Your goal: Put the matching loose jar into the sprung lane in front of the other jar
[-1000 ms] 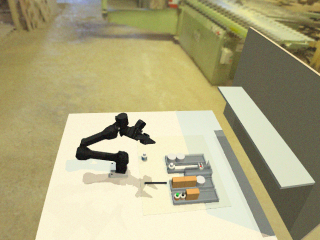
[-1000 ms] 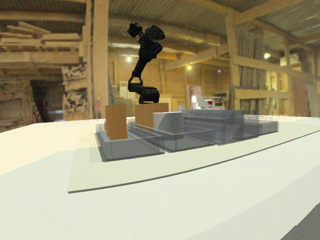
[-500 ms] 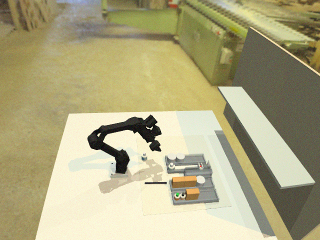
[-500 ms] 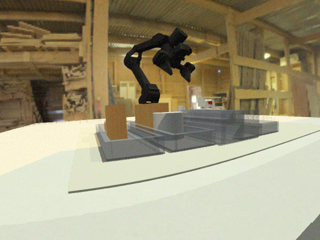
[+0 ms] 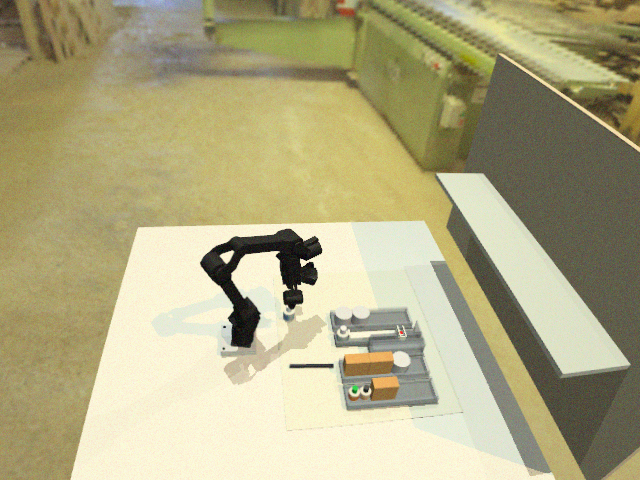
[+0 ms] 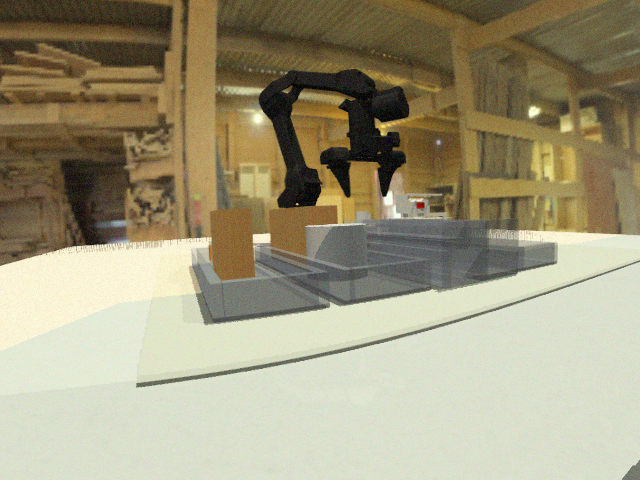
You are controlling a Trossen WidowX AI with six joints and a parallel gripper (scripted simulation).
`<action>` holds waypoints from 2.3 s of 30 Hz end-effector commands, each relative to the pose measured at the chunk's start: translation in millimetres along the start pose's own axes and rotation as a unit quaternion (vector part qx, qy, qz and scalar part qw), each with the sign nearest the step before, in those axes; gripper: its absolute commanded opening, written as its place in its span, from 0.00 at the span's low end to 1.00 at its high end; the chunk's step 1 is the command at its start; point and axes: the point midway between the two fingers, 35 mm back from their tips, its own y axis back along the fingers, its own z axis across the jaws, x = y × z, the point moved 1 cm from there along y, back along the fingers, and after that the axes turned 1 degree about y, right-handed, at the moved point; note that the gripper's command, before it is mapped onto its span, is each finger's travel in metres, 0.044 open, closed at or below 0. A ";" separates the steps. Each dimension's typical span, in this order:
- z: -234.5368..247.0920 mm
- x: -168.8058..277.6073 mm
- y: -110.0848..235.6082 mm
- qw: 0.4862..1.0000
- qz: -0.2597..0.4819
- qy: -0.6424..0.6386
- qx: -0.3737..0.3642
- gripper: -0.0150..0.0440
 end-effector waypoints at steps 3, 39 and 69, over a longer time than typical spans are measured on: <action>-0.7 4.2 -26.2 1.000 0.013 -0.004 0.004 1.00; 0.0 5.0 -73.7 1.000 0.013 -0.004 0.004 0.82; 3.5 -4.2 -0.8 1.000 0.013 -0.004 0.003 0.25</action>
